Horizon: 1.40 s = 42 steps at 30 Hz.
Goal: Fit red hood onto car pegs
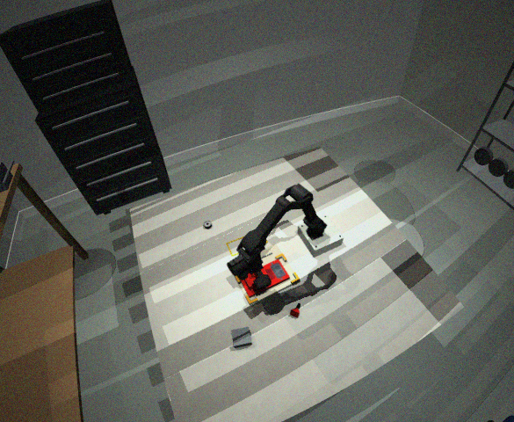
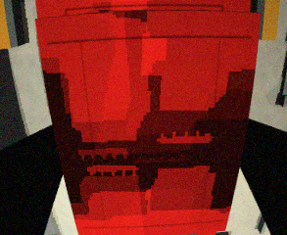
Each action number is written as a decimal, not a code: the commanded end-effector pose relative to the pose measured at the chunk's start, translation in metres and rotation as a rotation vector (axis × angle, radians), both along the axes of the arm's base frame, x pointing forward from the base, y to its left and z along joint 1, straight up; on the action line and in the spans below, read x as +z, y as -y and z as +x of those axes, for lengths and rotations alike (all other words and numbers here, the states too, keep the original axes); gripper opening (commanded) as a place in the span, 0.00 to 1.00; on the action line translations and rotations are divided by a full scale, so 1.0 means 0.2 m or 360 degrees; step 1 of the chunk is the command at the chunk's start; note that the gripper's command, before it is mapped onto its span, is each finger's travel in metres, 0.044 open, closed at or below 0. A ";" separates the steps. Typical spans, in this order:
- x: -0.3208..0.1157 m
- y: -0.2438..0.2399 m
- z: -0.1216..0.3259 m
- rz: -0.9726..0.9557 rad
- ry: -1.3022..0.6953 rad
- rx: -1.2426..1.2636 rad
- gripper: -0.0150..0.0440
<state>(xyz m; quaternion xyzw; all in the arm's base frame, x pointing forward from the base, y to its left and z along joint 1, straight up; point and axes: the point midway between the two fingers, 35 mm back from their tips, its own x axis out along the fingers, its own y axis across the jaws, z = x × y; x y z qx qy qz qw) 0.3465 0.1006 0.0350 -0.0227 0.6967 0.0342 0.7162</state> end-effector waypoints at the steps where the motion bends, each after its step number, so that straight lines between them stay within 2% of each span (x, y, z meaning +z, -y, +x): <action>1: 0.00 0.00 0.00 -0.0003 0.0004 -0.0007 0.25; 42: -0.07 0.00 0.00 -0.0003 0.0004 -0.0007 0.25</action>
